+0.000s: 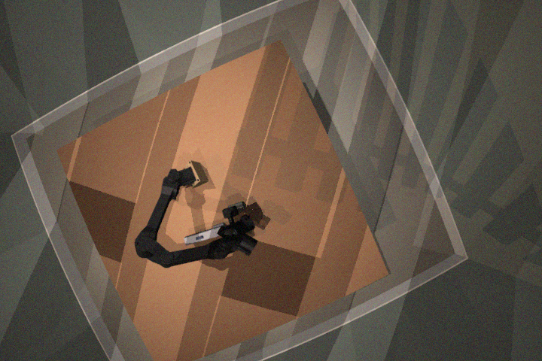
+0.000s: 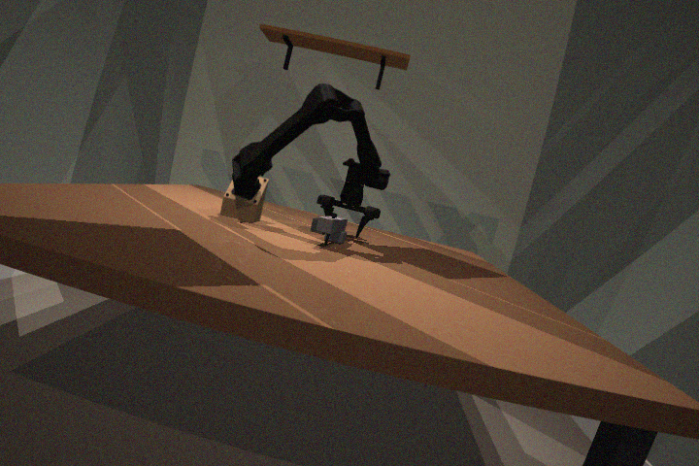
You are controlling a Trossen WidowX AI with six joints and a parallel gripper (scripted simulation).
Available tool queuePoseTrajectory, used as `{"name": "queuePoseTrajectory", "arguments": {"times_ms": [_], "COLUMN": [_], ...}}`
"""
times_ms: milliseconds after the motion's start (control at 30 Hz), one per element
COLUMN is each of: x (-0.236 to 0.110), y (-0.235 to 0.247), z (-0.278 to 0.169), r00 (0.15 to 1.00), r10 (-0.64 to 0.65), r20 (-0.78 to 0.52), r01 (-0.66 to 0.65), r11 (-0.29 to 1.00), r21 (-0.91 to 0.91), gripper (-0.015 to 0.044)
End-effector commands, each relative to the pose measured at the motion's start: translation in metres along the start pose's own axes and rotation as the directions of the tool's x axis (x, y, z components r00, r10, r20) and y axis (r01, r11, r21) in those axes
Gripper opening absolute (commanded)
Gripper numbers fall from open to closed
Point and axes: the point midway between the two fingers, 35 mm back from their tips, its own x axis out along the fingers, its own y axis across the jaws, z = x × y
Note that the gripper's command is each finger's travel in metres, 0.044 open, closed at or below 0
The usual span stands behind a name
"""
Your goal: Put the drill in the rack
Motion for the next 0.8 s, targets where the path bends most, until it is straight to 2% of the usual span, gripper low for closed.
{"name": "queuePoseTrajectory", "arguments": {"times_ms": [0,767], "x": [0.001,0.004], "y": [0.000,0.000], "z": [-0.003,-0.014], "r00": [1.000,1.000], "r10": [-0.002,-0.002], "r20": [-0.003,-0.003], "r01": [0.002,0.002], "r11": [1.000,1.000], "r21": [-0.004,-0.004], "gripper": [0.0440,0.0440]}}
